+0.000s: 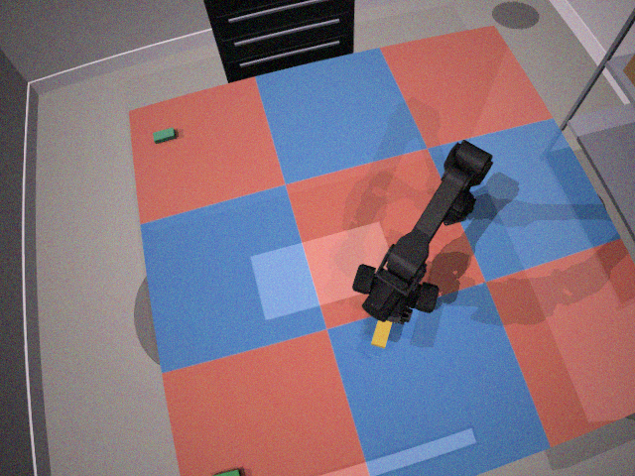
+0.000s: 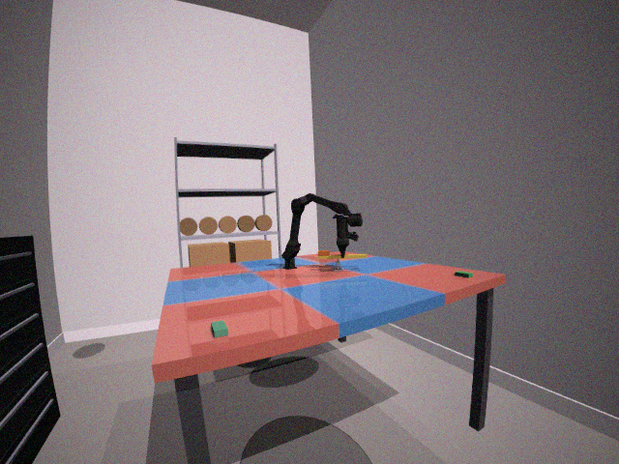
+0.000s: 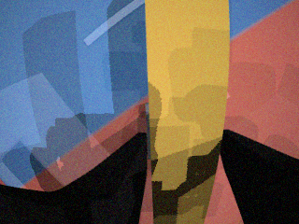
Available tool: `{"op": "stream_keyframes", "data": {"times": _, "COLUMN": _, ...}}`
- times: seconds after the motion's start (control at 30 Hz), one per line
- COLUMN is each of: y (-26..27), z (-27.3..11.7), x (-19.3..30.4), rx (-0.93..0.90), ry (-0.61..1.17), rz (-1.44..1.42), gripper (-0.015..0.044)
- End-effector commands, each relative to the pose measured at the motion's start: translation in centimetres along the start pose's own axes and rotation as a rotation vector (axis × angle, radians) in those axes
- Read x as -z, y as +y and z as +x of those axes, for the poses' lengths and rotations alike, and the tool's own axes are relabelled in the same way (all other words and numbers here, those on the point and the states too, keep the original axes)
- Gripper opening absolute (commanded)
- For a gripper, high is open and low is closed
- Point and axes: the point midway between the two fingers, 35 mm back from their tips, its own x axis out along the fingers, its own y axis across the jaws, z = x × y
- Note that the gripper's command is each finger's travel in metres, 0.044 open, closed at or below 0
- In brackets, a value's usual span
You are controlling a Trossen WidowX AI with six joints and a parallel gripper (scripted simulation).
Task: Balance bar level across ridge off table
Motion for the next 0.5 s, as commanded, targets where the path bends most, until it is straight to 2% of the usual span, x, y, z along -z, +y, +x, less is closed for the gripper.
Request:
{"op": "stream_keyframes", "data": {"times": 0.0, "y": 0.00, "z": -0.01, "x": 0.00, "rx": 0.000, "ry": 0.000, "rz": 0.000, "gripper": 0.0185}}
{"op": "stream_keyframes", "data": {"times": 0.33, "y": 0.00, "z": -0.01, "x": 0.00, "rx": 0.000, "ry": 0.000, "rz": 0.000, "gripper": 0.0440}}
{"op": "stream_keyframes", "data": {"times": 0.47, "y": -0.04, "z": -0.72, "x": -0.13, "rx": 0.000, "ry": -0.001, "rz": 0.000, "gripper": 0.0440}}
